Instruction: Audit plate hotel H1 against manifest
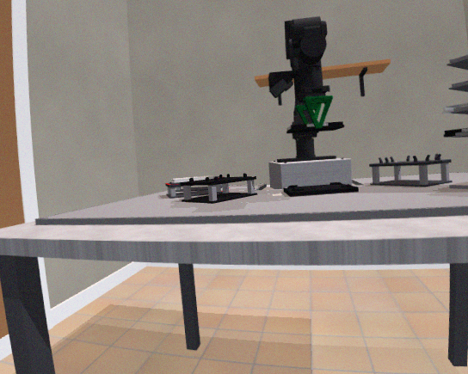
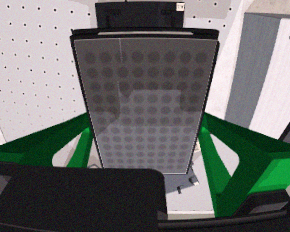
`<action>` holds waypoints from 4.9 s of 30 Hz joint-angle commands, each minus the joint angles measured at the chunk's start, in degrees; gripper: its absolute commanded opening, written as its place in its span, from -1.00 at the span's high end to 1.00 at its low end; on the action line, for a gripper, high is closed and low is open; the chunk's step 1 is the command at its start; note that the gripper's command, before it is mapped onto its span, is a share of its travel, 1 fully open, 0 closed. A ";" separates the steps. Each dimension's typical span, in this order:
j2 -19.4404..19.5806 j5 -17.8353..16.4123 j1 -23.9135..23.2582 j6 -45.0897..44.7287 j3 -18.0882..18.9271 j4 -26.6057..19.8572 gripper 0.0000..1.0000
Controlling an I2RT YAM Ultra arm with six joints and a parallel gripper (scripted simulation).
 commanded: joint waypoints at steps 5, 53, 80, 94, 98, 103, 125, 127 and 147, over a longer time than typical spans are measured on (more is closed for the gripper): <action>0.28 0.06 0.13 0.20 -2.03 4.74 -0.72; 5.00 0.07 0.28 0.34 -11.93 19.35 -0.72; 4.68 0.07 0.27 0.33 -12.31 19.41 -0.72; 5.60 0.07 0.28 0.34 -13.29 21.32 -0.72; 5.91 0.07 0.28 0.35 -13.62 21.95 -0.72; 6.15 0.07 0.28 0.35 -13.87 22.43 -0.72; 7.80 0.07 0.32 0.39 -15.43 25.64 -0.72; 7.98 0.07 0.33 0.39 -15.57 25.96 -0.72; 9.66 0.08 0.38 0.45 -16.78 28.85 -0.72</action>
